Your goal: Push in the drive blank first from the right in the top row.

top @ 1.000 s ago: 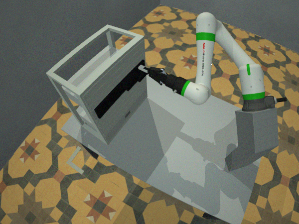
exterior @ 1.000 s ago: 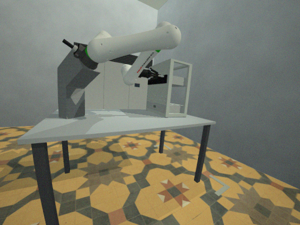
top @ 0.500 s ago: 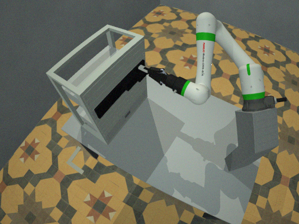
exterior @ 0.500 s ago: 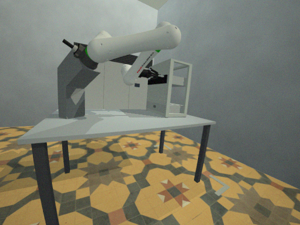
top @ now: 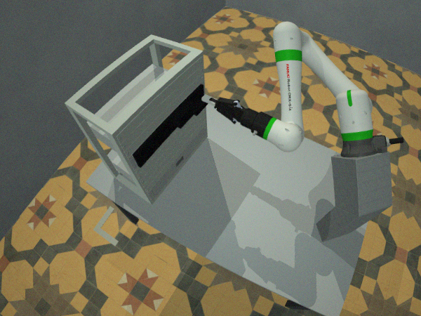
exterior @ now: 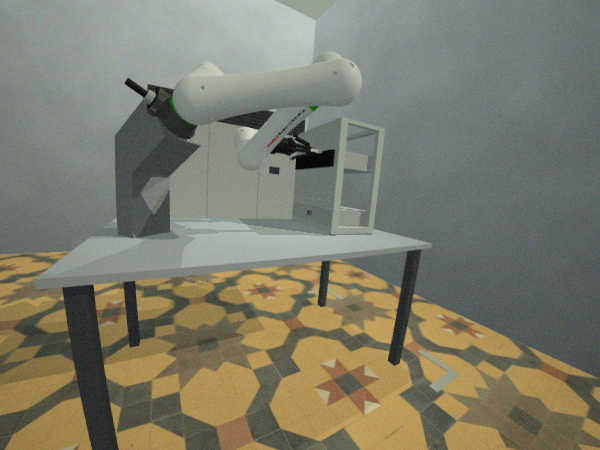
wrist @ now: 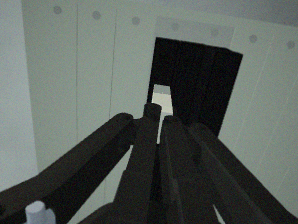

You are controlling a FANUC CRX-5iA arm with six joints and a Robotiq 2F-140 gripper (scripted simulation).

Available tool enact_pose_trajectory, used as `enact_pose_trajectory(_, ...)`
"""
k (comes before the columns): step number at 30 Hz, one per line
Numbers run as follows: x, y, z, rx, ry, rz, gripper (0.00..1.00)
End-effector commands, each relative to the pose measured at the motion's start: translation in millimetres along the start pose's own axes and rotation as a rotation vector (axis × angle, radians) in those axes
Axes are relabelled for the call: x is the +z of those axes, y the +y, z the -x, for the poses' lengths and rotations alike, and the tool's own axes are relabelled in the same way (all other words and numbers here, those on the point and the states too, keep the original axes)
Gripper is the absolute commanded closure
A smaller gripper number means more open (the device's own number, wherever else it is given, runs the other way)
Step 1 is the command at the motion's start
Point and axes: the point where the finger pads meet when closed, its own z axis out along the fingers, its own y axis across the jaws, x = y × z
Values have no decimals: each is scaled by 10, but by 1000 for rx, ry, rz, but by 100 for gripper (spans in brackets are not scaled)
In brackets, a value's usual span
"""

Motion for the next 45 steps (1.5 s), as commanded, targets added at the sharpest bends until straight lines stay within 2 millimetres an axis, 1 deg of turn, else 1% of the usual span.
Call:
enact_pose_trajectory(1, -115, -4, 0, 0, 1, -3, 90)
enact_pose_trajectory(6, -366, -3, 0, 0, 1, -3, 90)
enact_pose_trajectory(10, -450, -3, 0, 0, 1, -3, 90)
enact_pose_trajectory(45, -460, -3, 0, 0, 1, -3, 90)
